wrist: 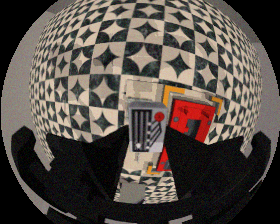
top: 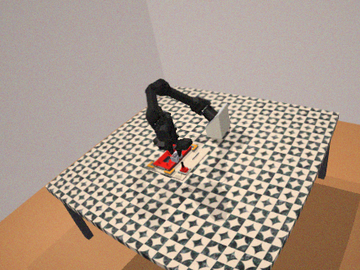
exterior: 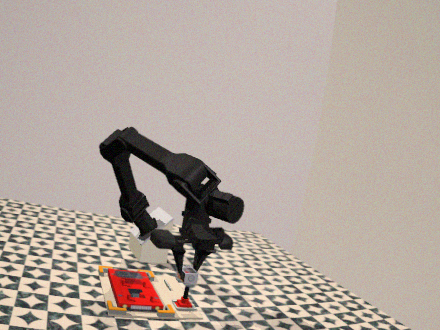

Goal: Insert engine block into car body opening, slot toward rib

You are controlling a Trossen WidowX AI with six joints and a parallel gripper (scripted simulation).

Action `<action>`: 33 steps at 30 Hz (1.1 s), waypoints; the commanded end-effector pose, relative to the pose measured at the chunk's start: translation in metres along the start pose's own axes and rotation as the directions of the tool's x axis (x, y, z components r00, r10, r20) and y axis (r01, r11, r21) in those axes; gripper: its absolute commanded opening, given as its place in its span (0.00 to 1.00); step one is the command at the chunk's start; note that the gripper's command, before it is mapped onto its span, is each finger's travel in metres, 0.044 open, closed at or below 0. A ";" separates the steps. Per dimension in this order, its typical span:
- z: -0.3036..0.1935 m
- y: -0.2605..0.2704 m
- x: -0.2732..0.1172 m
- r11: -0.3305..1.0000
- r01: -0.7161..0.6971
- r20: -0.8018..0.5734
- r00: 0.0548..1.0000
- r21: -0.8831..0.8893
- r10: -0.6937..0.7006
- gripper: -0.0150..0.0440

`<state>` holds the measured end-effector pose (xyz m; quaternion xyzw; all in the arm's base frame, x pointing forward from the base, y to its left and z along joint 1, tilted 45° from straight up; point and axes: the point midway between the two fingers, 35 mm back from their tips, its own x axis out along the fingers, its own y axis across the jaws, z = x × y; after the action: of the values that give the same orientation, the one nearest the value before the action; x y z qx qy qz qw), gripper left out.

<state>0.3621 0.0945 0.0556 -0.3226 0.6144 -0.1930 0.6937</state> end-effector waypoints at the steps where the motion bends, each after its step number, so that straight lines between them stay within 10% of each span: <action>1: -0.002 -0.012 0.002 1.000 0.004 0.010 1.000 0.005 -0.004 0.25; 33: -0.045 -0.100 0.037 0.997 0.034 0.005 0.999 0.073 -0.034 0.25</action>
<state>0.3412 -0.0043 0.0916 -0.3060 0.6030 -0.2230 0.7021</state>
